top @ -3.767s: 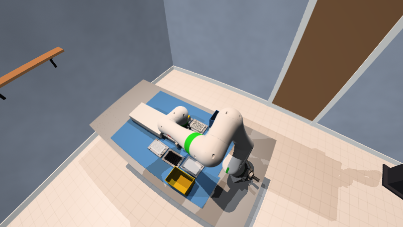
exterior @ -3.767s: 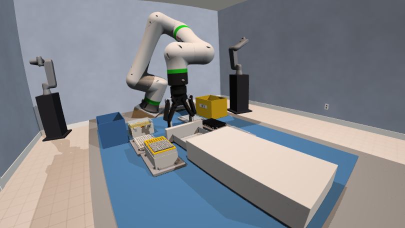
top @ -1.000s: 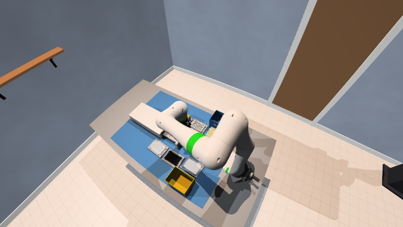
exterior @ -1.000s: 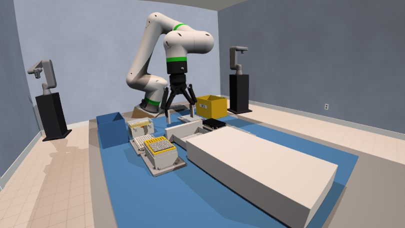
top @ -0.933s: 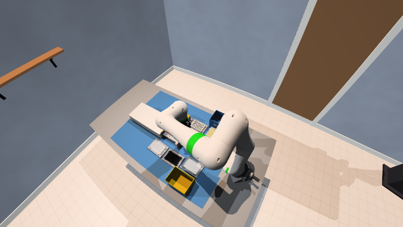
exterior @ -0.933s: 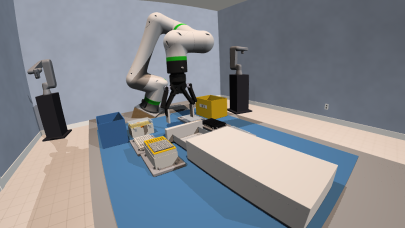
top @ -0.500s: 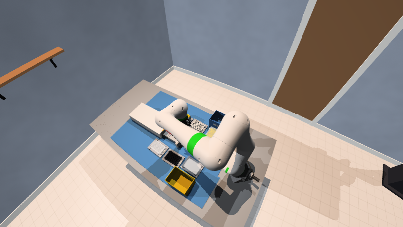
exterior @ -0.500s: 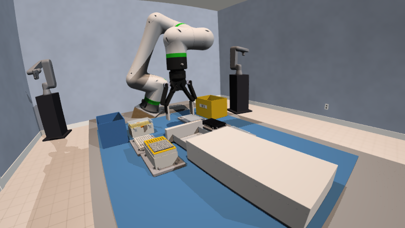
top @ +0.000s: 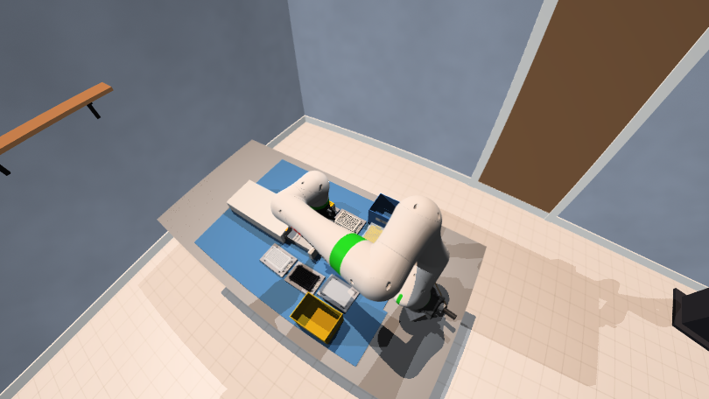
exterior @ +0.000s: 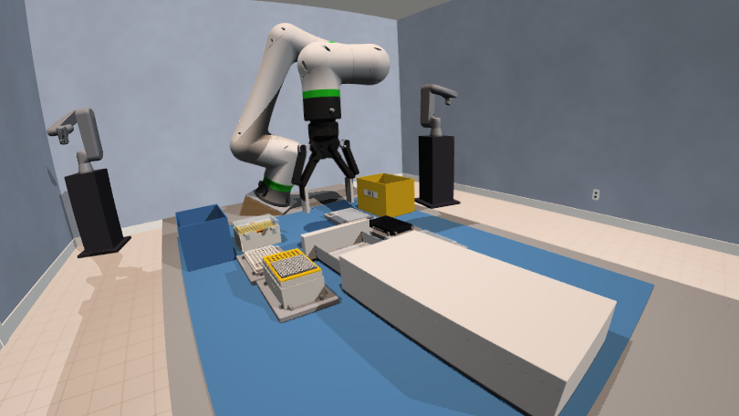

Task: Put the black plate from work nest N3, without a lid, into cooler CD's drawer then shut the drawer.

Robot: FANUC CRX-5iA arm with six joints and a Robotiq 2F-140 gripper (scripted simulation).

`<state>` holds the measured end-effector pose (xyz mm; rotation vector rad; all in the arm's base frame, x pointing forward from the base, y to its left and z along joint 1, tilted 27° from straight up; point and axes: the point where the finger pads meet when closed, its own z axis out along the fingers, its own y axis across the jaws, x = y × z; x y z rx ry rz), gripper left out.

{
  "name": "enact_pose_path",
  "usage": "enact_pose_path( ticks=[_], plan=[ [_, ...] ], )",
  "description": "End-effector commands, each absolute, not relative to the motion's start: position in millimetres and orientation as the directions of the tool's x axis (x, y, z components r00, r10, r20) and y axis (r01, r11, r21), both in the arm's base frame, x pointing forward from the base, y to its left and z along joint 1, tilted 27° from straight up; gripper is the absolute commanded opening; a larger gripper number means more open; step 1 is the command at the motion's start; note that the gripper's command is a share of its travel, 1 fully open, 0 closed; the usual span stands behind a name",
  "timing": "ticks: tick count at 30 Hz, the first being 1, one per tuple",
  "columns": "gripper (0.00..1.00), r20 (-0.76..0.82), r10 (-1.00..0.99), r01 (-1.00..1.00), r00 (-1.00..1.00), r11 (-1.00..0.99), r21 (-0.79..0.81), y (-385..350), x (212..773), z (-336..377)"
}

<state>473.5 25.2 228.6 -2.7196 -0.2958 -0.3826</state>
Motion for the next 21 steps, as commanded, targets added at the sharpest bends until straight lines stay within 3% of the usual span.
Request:
enact_pose_path(
  ticks=[1, 21],
  plan=[
    [0.87, 0.303, 0.152, 0.255, 0.941, -0.907, -0.336, 23.9, 473.0, 231.3],
    [0.87, 0.303, 0.152, 0.255, 0.941, -0.907, -0.336, 15.8, 468.3, 249.7]
  ],
)
